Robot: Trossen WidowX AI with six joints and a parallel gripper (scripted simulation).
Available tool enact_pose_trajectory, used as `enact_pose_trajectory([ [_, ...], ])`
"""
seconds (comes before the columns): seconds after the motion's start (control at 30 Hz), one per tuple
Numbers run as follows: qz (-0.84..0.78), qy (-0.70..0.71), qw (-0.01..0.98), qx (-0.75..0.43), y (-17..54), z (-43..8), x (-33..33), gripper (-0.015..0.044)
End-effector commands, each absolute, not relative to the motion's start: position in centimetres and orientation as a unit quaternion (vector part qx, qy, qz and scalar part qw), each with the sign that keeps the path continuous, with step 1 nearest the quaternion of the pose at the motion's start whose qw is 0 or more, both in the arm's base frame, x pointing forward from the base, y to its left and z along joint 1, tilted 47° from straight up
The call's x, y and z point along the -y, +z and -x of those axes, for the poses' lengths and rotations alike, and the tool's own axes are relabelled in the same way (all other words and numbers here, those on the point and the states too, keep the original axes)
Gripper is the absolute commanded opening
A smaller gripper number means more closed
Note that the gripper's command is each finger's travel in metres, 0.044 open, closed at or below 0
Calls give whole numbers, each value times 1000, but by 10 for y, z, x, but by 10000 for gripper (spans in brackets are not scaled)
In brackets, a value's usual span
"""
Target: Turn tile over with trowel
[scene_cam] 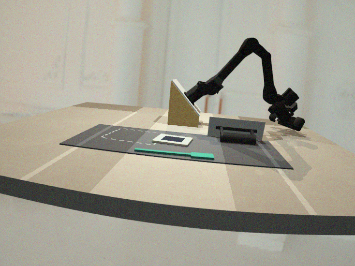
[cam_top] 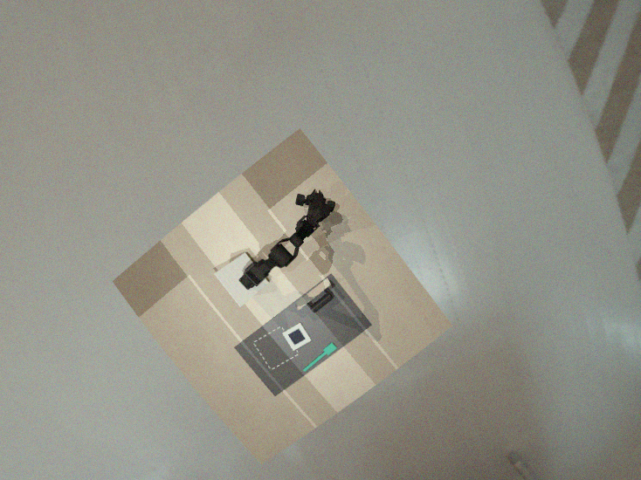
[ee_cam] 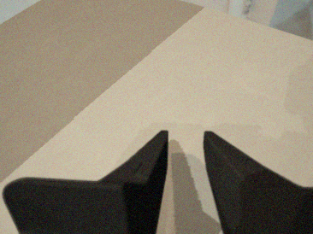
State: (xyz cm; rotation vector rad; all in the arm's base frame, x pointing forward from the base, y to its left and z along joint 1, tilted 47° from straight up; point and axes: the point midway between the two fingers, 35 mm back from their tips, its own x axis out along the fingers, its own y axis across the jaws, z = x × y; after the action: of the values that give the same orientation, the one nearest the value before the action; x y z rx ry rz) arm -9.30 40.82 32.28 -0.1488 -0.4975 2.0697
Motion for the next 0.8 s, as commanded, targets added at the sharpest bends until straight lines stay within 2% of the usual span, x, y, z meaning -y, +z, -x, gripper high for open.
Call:
enact_pose_trajectory([
  [0.0, 96, 808, 539, 215, 345, 38, -421, 100],
  [0.23, 159, 755, 605, 198, 364, -52, -425, 100],
  [0.33, 178, 726, 623, 233, 379, -79, -418, 100],
  [0.77, 264, 662, 684, 153, 348, -191, -387, 100],
])
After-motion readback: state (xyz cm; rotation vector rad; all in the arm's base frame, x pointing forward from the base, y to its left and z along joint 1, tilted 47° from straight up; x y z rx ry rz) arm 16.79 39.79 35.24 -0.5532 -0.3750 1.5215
